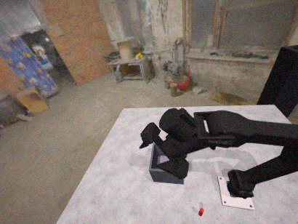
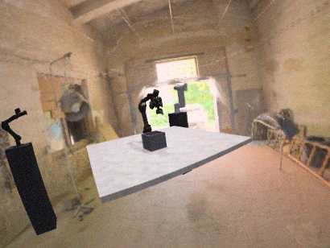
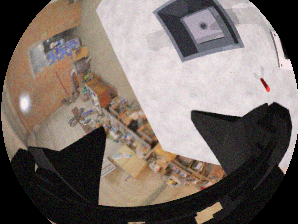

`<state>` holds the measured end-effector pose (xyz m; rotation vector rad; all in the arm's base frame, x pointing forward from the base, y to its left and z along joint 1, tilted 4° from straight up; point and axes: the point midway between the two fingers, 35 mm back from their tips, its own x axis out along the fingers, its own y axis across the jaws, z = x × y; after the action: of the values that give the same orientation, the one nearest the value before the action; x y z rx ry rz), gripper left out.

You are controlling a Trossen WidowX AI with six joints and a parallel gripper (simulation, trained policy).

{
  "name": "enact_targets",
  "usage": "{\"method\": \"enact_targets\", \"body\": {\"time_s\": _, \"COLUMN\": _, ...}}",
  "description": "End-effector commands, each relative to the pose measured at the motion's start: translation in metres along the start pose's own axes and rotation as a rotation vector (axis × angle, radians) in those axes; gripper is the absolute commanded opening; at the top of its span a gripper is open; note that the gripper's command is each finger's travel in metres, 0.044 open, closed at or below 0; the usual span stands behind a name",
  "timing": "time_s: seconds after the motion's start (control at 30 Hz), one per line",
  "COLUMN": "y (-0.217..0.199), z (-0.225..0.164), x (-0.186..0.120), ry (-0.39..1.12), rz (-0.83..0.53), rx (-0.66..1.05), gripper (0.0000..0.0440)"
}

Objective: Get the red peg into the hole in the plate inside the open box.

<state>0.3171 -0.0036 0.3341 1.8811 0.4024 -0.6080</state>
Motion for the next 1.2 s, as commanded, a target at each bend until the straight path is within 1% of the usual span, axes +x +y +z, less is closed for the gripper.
{"method": "enact_targets", "body": {"time_s": 0.0, "y": -0.027, "z": -0.01, "x": 0.005, "ry": 0.037, "rz": -0.102, "rx": -0.021, "gripper": 0.044}}
{"method": "enact_targets", "body": {"time_s": 0.3, "y": -0.087, "z": -0.029, "x": 0.01, "ry": 0.101, "rz": -0.33, "rx": -0.098, "gripper": 0.044}}
{"method": "enact_targets", "body": {"time_s": 0.57, "y": -0.139, "z": -0.037, "x": 0.007, "ry": 0.13, "rz": -0.535, "rx": -0.18, "gripper": 0.044}}
{"method": "enact_targets", "body": {"time_s": 0.87, "y": -0.189, "z": -0.037, "x": 0.001, "ry": 0.129, "rz": -0.743, "rx": -0.278, "gripper": 0.044}}
{"method": "enact_targets", "body": {"time_s": 1.17, "y": -0.229, "z": -0.028, "x": -0.005, "ry": 0.108, "rz": -0.9, "rx": -0.373, "gripper": 0.044}}
